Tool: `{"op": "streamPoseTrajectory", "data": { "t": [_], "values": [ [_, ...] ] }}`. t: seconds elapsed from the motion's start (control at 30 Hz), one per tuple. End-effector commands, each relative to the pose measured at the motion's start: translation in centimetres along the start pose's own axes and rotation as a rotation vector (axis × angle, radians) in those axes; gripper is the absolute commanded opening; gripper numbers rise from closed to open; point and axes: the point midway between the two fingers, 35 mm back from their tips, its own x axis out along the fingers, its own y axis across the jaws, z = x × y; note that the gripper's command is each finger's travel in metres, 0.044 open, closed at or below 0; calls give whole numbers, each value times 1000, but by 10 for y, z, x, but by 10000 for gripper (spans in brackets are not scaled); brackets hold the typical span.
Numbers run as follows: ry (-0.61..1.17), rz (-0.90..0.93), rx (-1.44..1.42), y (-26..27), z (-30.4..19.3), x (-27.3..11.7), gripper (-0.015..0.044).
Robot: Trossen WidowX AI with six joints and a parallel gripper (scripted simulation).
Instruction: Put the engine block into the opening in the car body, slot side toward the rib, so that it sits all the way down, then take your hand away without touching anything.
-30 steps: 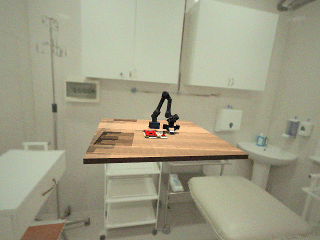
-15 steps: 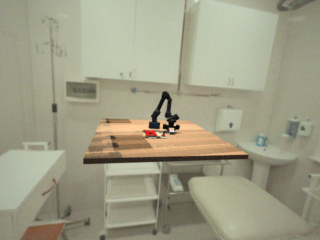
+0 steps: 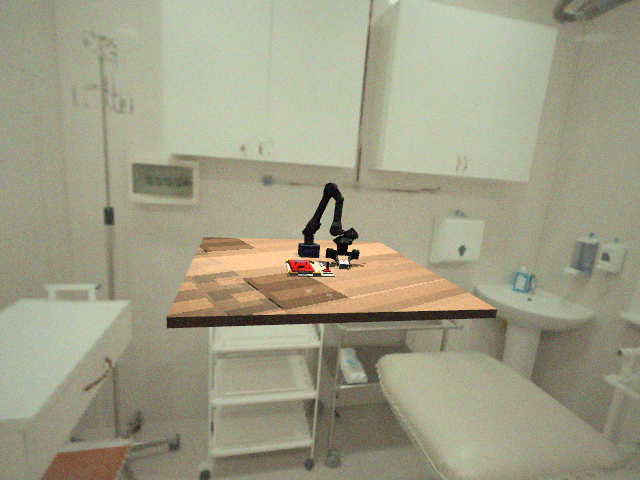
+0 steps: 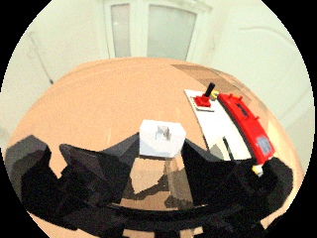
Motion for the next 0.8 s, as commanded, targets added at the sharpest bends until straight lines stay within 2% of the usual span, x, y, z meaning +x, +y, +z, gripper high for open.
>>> {"op": "streamPoseTrajectory", "data": {
  "t": [0.0,0.13,0.4,0.77],
  "values": [
    [1,0,-1,0,0,0,341],
    [1,0,-1,0,0,0,440],
    [7,1,-5,0,1,-4,440],
    [14,2,-10,1,11,-44,440]
  ]
}}
